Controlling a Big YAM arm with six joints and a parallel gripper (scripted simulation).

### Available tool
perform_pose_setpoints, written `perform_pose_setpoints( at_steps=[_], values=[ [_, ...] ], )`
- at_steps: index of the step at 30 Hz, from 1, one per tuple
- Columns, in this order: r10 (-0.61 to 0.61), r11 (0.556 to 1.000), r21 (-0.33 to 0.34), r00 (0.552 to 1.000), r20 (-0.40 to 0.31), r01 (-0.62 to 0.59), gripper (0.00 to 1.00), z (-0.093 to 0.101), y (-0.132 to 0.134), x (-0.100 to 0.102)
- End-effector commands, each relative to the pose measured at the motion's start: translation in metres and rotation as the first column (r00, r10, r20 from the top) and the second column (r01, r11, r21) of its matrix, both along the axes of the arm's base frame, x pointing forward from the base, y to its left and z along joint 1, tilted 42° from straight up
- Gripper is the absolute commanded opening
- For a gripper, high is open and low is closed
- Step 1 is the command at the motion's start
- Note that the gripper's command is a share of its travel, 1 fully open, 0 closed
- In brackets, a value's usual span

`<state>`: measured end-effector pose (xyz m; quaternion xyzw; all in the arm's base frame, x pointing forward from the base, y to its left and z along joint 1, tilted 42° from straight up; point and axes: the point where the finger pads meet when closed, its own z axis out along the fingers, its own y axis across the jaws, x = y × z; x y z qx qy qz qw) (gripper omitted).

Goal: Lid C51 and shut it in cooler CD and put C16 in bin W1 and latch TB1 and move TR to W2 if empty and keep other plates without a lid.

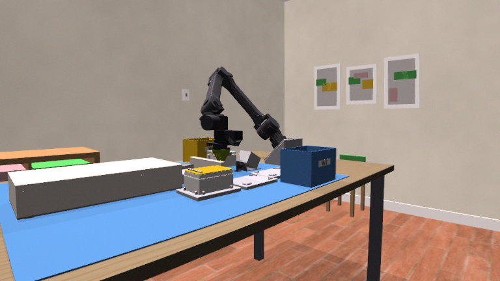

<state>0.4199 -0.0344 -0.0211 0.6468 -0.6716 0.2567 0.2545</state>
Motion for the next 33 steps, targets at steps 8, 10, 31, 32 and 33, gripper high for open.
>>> perform_pose_setpoints(
  at_steps=[8,10,31,32,33],
  values=[
    [0.013,1.000,0.007,1.000,0.027,-0.013,0.00,0.006,0.006,0.011],
    [0.013,1.000,0.007,1.000,0.027,-0.013,0.00,0.006,0.006,0.011],
    [0.005,1.000,0.004,1.000,0.012,-0.005,0.00,0.005,-0.001,0.026],
    [0.005,1.000,0.004,1.000,0.012,-0.005,0.00,0.005,-0.001,0.026],
    [0.005,1.000,0.004,1.000,0.012,-0.005,0.00,0.005,-0.001,0.026]
  ],
)
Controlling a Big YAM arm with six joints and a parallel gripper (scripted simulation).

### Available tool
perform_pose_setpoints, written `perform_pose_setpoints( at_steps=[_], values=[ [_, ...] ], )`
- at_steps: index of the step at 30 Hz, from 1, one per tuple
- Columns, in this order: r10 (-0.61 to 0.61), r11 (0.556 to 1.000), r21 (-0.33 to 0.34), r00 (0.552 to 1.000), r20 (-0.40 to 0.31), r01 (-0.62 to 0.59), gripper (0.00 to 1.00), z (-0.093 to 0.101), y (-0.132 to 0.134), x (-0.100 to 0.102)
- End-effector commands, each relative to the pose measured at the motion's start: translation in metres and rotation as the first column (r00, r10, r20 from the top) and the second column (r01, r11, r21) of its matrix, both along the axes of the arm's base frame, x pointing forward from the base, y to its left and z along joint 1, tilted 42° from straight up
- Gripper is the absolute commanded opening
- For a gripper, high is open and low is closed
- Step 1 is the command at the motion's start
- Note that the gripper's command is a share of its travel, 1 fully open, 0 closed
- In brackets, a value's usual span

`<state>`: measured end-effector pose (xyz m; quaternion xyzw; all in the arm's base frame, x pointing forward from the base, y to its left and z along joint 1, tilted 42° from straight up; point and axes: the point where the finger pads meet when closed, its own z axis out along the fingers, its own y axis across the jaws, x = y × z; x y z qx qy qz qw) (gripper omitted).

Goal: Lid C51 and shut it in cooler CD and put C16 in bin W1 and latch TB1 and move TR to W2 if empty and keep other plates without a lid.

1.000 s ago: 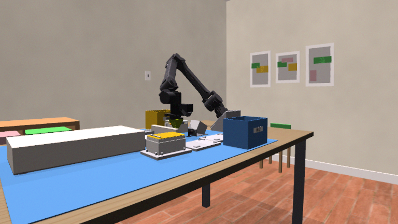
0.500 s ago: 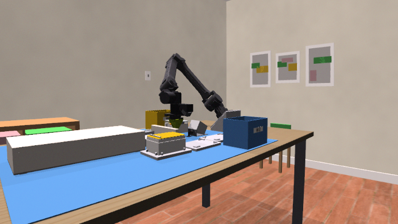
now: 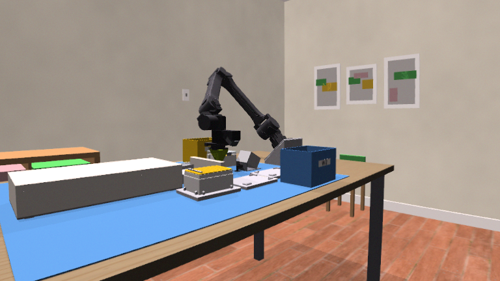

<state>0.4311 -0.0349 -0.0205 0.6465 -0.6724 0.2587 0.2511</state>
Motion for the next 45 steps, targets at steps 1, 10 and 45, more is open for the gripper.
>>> perform_pose_setpoints(
  at_steps=[1,10,45],
  values=[
    [0.022,1.000,0.002,1.000,0.004,-0.022,0.00,0.004,0.008,0.017],
    [0.004,1.000,0.001,1.000,0.005,-0.004,0.00,0.005,-0.001,0.028],
    [0.013,1.000,-0.003,1.000,-0.021,-0.013,0.00,-0.001,0.002,0.023]
  ],
)
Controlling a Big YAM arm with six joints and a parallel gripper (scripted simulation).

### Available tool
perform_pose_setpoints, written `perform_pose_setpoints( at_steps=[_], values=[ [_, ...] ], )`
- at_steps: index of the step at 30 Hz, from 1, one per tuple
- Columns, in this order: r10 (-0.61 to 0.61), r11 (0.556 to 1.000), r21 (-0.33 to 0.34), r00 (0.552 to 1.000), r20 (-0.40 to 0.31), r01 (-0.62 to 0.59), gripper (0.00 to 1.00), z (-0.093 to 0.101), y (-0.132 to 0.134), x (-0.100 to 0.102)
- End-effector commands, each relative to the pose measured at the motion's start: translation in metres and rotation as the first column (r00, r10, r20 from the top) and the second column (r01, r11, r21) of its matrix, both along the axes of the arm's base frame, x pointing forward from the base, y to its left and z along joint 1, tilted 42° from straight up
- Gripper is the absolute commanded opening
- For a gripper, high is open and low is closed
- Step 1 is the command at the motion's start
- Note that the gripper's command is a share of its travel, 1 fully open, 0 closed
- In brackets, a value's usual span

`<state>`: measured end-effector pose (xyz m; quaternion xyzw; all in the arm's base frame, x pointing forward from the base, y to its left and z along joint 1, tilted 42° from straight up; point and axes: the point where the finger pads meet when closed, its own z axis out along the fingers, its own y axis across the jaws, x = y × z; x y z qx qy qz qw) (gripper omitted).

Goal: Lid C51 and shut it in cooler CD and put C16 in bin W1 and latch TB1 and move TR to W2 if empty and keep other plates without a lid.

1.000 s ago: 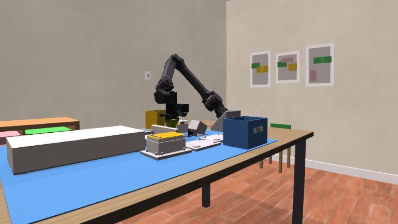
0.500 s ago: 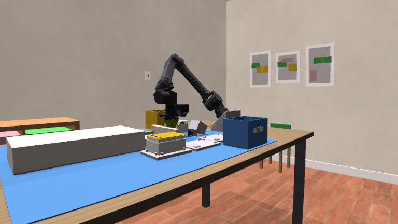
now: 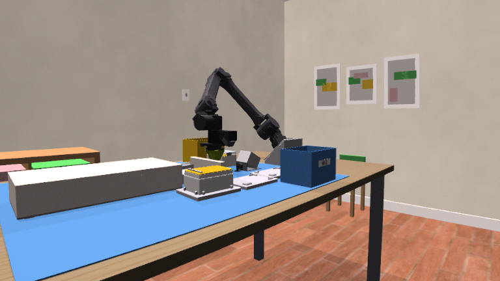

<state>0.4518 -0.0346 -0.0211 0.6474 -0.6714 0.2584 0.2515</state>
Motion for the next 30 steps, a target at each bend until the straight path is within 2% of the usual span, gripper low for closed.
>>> perform_pose_setpoints(
  at_steps=[1,12,13,30],
  values=[
    [0.011,1.000,-0.003,1.000,-0.019,-0.011,0.00,-0.001,0.002,0.002],
    [0.011,1.000,-0.003,1.000,-0.019,-0.011,0.00,-0.001,0.002,0.002],
    [0.009,1.000,0.002,1.000,0.006,-0.009,0.00,0.005,0.002,0.016],
    [0.000,1.000,0.002,1.000,0.009,0.000,0.00,0.006,-0.003,0.036]
  ],
)
